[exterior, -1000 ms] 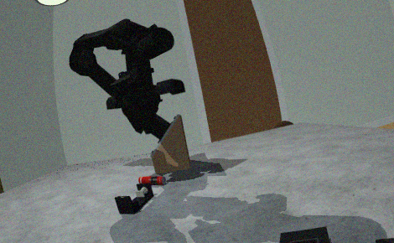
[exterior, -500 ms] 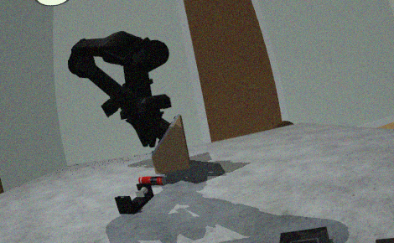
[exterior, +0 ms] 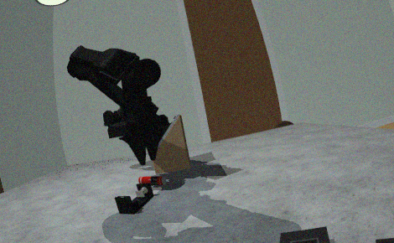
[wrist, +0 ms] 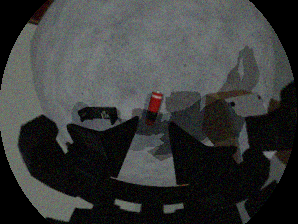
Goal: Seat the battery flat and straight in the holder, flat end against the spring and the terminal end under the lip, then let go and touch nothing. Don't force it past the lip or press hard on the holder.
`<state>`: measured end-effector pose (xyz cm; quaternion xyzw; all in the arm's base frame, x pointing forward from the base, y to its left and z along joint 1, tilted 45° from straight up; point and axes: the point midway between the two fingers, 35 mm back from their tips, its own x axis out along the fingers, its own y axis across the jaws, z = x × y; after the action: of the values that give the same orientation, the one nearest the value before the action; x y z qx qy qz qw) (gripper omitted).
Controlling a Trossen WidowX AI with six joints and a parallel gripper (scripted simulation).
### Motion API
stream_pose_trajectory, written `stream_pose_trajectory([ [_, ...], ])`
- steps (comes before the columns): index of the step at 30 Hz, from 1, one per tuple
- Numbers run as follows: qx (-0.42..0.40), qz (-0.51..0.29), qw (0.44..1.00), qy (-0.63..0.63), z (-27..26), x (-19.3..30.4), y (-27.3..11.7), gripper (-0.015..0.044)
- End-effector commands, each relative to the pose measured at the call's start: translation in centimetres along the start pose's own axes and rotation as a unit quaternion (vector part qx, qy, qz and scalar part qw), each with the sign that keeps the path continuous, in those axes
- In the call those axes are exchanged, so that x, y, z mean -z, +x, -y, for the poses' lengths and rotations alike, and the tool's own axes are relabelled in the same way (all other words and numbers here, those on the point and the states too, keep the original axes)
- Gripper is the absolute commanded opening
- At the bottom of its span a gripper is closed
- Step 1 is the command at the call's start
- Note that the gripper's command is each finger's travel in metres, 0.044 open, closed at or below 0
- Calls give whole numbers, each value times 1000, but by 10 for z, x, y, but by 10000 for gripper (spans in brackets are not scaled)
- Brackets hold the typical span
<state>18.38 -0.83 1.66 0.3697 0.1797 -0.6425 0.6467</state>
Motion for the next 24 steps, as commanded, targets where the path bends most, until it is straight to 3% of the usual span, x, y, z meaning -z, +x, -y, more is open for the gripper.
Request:
stream_pose_trajectory([
  [1,-5,0,999,37,-1,-1,2,224],
  [24,-5,-1,999,36,-2,0,30,224],
])
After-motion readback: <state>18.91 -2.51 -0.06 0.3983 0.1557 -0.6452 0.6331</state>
